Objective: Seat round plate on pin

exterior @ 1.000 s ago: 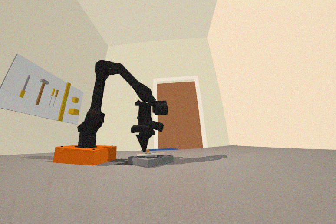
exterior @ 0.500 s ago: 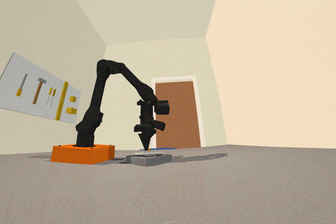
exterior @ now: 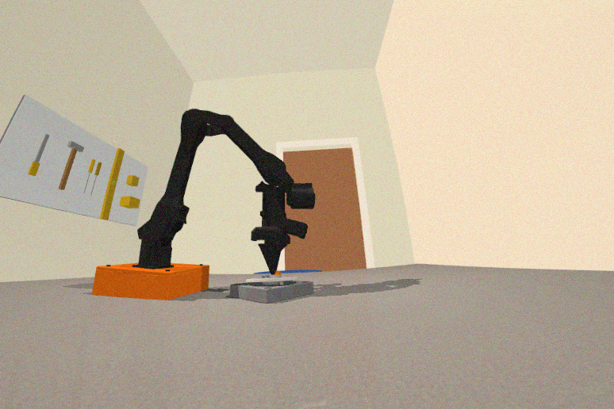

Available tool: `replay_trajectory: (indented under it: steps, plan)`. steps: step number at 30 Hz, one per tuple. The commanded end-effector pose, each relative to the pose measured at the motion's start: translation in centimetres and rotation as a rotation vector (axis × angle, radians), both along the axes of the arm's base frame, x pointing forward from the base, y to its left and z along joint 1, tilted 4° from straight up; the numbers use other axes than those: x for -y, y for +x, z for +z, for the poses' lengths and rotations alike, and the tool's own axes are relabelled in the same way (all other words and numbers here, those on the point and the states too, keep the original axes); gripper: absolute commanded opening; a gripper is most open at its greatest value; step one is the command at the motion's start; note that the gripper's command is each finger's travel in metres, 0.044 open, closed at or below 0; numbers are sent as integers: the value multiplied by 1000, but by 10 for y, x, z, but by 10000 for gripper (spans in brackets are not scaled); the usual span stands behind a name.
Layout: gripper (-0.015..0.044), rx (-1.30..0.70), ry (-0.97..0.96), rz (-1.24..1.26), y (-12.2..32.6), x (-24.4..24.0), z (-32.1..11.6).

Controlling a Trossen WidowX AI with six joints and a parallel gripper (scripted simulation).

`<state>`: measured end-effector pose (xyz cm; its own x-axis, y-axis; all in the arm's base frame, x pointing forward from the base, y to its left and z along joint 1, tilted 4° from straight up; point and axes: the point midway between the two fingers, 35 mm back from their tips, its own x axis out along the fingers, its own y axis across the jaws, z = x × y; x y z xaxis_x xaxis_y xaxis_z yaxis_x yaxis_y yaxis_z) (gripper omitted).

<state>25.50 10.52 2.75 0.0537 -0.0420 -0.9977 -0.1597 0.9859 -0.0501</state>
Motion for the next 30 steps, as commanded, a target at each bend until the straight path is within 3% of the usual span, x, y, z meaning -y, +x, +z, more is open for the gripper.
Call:
replay_trajectory:
  steps: [1, 30]
  plan:
    - [0, 8, 5, 1, 7, -2, 1]
    - [0, 11, 4, 1, 42, 8, 5]
